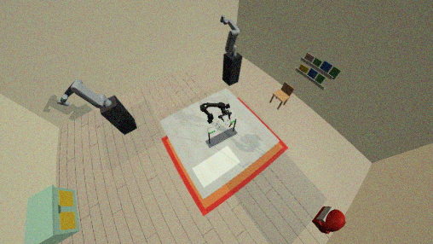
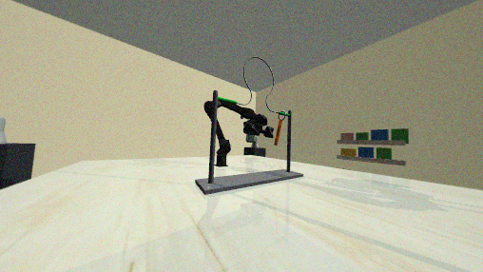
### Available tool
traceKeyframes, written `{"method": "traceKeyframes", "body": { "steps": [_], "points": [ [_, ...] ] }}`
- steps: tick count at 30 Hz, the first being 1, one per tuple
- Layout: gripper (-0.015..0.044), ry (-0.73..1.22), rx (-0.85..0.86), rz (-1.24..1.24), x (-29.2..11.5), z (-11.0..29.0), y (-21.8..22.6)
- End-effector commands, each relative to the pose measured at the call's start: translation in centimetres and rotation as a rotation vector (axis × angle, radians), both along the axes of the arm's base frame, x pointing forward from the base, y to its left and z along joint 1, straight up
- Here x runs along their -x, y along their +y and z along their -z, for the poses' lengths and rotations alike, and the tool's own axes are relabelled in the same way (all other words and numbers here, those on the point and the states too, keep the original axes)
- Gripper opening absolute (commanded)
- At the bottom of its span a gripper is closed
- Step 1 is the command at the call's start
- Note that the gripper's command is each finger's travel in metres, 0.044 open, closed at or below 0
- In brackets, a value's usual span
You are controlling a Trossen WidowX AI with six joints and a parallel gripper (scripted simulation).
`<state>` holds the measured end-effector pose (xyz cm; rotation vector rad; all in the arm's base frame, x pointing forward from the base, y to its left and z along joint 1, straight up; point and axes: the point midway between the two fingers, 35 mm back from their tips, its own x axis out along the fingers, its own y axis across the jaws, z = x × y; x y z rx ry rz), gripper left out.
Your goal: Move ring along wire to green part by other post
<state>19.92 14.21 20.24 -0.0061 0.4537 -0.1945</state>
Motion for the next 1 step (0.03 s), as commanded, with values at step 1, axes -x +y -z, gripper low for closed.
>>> {"method": "traceKeyframes", "body": {
  "steps": [1],
  "points": [
    [0.0440, -0.007, -0.006, 0.004, -0.04, -0.21, 0.05]
  ]
}}
